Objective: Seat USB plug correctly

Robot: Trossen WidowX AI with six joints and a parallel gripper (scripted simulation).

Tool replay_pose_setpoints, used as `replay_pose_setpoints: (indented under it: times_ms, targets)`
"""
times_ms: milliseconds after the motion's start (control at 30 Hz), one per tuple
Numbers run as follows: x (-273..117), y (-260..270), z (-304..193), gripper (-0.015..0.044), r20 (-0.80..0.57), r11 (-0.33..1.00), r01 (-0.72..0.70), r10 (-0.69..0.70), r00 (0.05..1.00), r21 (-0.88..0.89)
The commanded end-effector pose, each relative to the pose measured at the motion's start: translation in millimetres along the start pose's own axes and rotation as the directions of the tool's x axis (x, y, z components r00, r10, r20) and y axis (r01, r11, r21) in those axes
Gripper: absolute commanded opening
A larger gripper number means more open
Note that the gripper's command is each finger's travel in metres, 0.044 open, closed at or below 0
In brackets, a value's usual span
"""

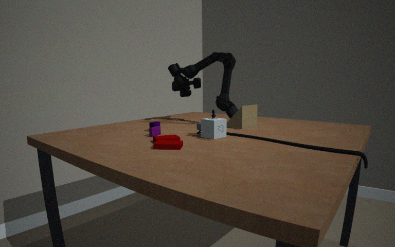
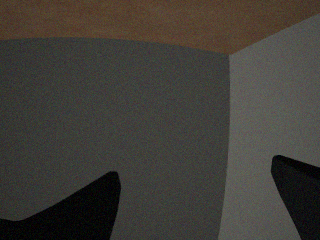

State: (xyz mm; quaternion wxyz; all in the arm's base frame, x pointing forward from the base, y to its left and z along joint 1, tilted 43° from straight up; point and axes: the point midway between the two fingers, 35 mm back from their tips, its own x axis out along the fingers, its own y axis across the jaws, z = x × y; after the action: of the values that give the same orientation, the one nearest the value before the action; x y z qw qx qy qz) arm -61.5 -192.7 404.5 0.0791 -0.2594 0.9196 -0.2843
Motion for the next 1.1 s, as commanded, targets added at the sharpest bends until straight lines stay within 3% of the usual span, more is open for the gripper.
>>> replay_pose_setpoints:
  times_ms: [0, 167, 300, 467, 567, 800, 933, 1067]
  targets:
    - [0.2, -1.5, 2.1, 0.0426, 0.005, 1.0, 0.01, -0.01, 1.0, 0.011]
    - [-26.8, -48.6, 47.9, 0.044, 0.164, 0.95, 0.178, -0.224, 0.961, 0.255]
    - [-55.6, -74.9, 77.1, 0.044, 0.268, 0.888, 0.2, -0.329, 0.906, 0.413]
    - [-128.1, -110.3, 129.2, 0.044, 0.456, 0.795, 0.158, -0.484, 0.747, 0.585]
    - [-161.9, -113.0, 155.4, 0.044, 0.54, 0.812, 0.197, -0.525, 0.658, 0.55]
    - [-253.7, -105.5, 200.6, 0.044, 0.711, 0.753, -0.125, -0.536, 0.455, 0.647]
    - [-303.0, -89.7, 212.0, 0.044, 0.795, 0.747, -0.286, -0.522, 0.308, 0.601]
    - [-341.8, -70.3, 223.7, 0.044, 0.846, 0.727, -0.434, -0.482, 0.228, 0.532]
